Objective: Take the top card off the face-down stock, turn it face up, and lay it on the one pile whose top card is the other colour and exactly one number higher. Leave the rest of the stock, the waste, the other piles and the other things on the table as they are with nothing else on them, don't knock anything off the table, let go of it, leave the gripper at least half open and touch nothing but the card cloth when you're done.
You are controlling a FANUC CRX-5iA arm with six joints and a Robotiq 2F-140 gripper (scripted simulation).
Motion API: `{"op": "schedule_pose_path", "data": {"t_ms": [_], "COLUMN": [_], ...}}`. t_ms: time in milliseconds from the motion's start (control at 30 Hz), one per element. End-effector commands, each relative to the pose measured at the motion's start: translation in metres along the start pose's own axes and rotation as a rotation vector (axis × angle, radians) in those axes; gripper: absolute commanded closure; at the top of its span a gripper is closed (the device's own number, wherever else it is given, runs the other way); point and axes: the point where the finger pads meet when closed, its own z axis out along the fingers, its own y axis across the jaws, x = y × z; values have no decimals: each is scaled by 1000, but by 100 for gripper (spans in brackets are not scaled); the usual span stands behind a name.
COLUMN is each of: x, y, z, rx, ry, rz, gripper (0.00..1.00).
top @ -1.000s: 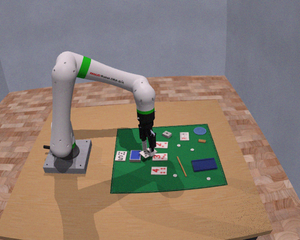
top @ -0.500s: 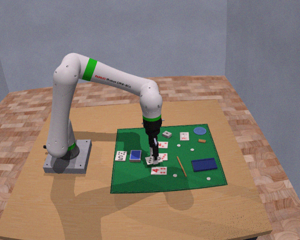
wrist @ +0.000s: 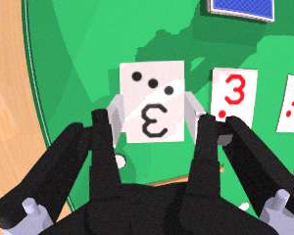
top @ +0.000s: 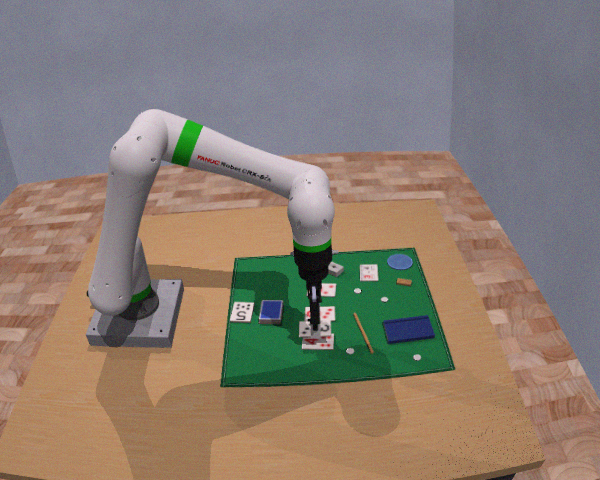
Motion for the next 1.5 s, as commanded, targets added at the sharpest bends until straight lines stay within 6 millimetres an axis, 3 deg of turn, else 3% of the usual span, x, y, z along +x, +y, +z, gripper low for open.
{"op": "schedule_pose_path", "data": {"t_ms": [0,1067,1467], "x": [-2,-6,-6], "y": [-3,-11,-11], "z": [0,1,17], "rx": [0,0,0], "ry": [-1,-1,-1], "rz": [18,66,66], "gripper": [59,59,59]}}
